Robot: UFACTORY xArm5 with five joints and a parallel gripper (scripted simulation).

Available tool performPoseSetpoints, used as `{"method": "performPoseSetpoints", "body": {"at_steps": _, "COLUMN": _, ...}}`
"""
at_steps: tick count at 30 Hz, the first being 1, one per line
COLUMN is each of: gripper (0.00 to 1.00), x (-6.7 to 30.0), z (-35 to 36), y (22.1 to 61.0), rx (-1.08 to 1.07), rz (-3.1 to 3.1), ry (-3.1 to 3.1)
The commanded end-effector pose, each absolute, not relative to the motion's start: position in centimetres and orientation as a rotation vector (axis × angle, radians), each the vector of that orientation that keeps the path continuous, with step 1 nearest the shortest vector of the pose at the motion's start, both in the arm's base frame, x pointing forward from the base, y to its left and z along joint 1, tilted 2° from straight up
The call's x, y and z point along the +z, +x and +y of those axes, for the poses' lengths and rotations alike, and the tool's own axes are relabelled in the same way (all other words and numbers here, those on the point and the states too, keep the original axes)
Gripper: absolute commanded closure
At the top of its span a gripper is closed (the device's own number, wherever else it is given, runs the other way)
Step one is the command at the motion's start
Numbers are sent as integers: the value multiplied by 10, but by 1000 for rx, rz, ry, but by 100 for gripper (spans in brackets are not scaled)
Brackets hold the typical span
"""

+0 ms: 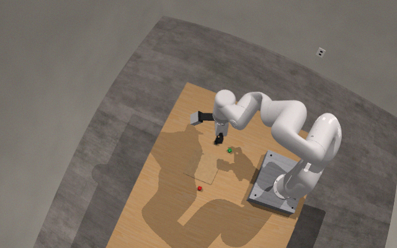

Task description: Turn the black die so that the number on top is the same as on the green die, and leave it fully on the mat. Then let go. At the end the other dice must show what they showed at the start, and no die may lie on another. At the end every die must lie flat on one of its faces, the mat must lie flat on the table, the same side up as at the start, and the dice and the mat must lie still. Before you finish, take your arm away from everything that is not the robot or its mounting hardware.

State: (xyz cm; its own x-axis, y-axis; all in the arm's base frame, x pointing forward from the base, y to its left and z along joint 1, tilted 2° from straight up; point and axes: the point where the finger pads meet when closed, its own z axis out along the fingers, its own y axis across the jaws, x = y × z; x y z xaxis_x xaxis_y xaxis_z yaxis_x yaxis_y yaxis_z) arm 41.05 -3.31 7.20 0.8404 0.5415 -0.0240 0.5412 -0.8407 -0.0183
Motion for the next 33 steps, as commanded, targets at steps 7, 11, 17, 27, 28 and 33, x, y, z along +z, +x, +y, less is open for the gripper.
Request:
{"method": "performPoseSetpoints", "body": {"at_steps": 7, "gripper": 0, "x": 73, "z": -34, "y": 412, "rx": 39, "rz": -882, "ry": -3005}}
{"method": "performPoseSetpoints", "body": {"at_steps": 11, "gripper": 0, "x": 41, "z": -33, "y": 415, "rx": 39, "rz": -882, "ry": -3005}}
{"method": "performPoseSetpoints", "body": {"at_steps": 17, "gripper": 69, "x": 19, "z": -32, "y": 416, "rx": 39, "rz": -882, "ry": -3005}}
{"method": "performPoseSetpoints", "body": {"at_steps": 27, "gripper": 69, "x": 19, "z": -32, "y": 416, "rx": 39, "rz": -882, "ry": -3005}}
{"method": "performPoseSetpoints", "body": {"at_steps": 28, "gripper": 69, "x": 19, "z": -32, "y": 416, "rx": 39, "rz": -882, "ry": -3005}}
{"method": "performPoseSetpoints", "body": {"at_steps": 33, "gripper": 69, "x": 19, "z": -32, "y": 416, "rx": 39, "rz": -882, "ry": -3005}}
